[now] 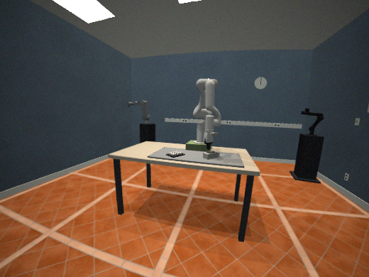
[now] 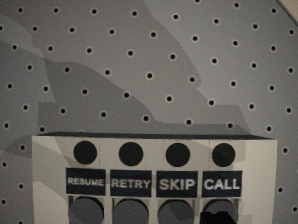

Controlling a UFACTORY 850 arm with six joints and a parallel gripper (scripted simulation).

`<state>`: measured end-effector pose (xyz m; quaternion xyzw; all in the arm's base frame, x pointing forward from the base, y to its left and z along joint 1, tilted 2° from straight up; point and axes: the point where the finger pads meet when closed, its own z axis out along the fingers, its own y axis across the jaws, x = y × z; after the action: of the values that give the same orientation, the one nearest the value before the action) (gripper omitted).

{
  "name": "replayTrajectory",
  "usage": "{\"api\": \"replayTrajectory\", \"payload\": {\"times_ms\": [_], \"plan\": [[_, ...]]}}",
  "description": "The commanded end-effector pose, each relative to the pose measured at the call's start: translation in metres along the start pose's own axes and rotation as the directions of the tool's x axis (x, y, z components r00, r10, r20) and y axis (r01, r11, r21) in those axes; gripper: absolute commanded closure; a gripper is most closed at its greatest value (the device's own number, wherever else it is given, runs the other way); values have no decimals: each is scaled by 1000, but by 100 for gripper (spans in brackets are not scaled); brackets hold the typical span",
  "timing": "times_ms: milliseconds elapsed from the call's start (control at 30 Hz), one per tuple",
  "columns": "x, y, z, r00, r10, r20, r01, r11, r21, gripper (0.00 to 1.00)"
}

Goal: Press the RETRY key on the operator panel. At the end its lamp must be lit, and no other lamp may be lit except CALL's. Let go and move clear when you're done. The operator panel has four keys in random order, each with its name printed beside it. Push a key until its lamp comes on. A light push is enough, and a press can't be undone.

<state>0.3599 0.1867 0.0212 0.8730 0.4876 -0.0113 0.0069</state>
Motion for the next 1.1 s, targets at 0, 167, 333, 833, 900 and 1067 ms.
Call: {"api": "replayTrajectory", "payload": {"times_ms": [0, 167, 333, 833, 900, 1067], "plan": [[1, 0, 0, 1000, 0, -1, 0, 1000, -1, 100], [-1, -21, -14, 1000, 0, -1, 0, 1000, -1, 100], [-1, -33, -22, 1000, 0, -2, 0, 1000, 0, 100], [-2, -47, -29, 1000, 0, -2, 0, 1000, 0, 100], [-2, -47, -29, 1000, 0, -2, 0, 1000, 0, 100], [-2, -47, -21, 1000, 0, -2, 0, 1000, 0, 100]]}}
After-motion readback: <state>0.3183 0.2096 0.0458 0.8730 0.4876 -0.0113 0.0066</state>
